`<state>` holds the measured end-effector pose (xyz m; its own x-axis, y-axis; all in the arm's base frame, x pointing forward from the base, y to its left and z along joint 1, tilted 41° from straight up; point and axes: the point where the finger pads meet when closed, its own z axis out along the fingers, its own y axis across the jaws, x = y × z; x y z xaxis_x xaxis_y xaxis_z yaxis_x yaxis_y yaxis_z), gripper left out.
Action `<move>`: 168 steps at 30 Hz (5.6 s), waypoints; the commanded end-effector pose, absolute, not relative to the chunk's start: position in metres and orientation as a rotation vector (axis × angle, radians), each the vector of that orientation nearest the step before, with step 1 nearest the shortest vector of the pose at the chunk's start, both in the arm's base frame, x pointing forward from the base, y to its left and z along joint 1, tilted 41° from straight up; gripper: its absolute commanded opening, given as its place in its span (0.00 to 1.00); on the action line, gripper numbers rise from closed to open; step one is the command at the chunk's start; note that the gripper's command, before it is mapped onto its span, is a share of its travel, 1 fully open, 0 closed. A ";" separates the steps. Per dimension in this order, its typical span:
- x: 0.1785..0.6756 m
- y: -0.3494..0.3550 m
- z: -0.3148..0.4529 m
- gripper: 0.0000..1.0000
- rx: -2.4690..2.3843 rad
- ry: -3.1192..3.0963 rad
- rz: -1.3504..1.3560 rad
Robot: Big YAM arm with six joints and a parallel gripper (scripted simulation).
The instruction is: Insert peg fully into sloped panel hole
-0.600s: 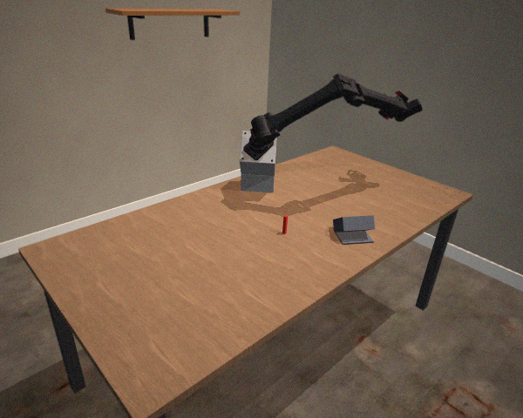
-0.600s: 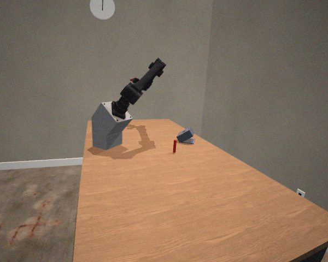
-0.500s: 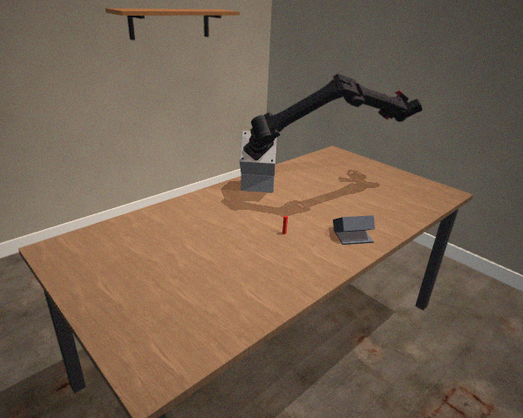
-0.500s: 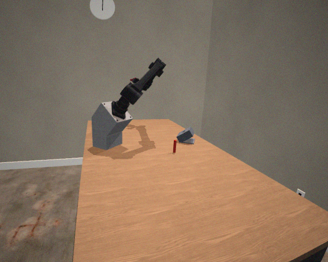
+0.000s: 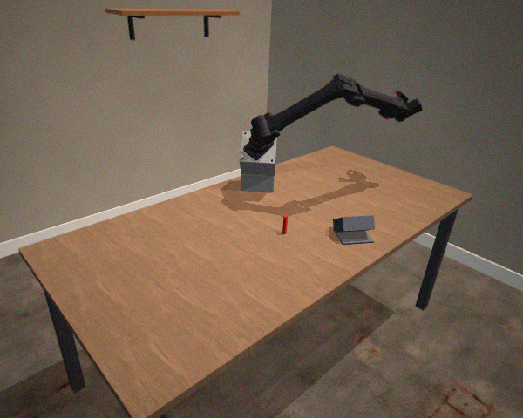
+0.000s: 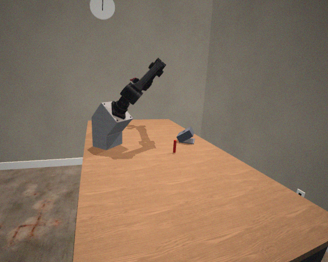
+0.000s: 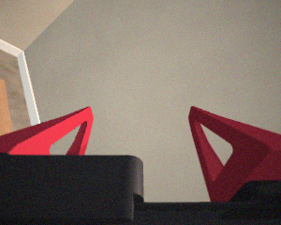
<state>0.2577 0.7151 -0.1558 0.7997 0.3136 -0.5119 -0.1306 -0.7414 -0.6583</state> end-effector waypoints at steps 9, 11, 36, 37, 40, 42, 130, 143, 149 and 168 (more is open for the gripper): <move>0.311 0.694 -0.119 1.00 -2.296 0.026 0.725; 0.330 0.683 -0.109 1.00 -2.308 0.091 0.699; 0.495 0.513 -0.010 1.00 -2.285 0.849 0.398; 0.500 0.502 -0.006 1.00 -2.279 0.891 0.387; 0.517 0.472 0.008 1.00 -2.245 0.999 0.336; 0.528 0.451 0.017 1.00 -2.219 1.070 0.302; 0.320 -0.186 0.117 1.00 -0.121 2.613 -0.793; 0.329 -0.191 0.112 1.00 -0.131 2.600 -0.797; 0.332 -0.196 0.105 1.00 -0.131 2.600 -0.797; 0.336 -0.199 0.101 0.89 -0.117 2.593 -0.797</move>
<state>0.3342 -0.1991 0.0977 -0.9092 -0.1985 -0.3660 0.0400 0.8333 -0.5514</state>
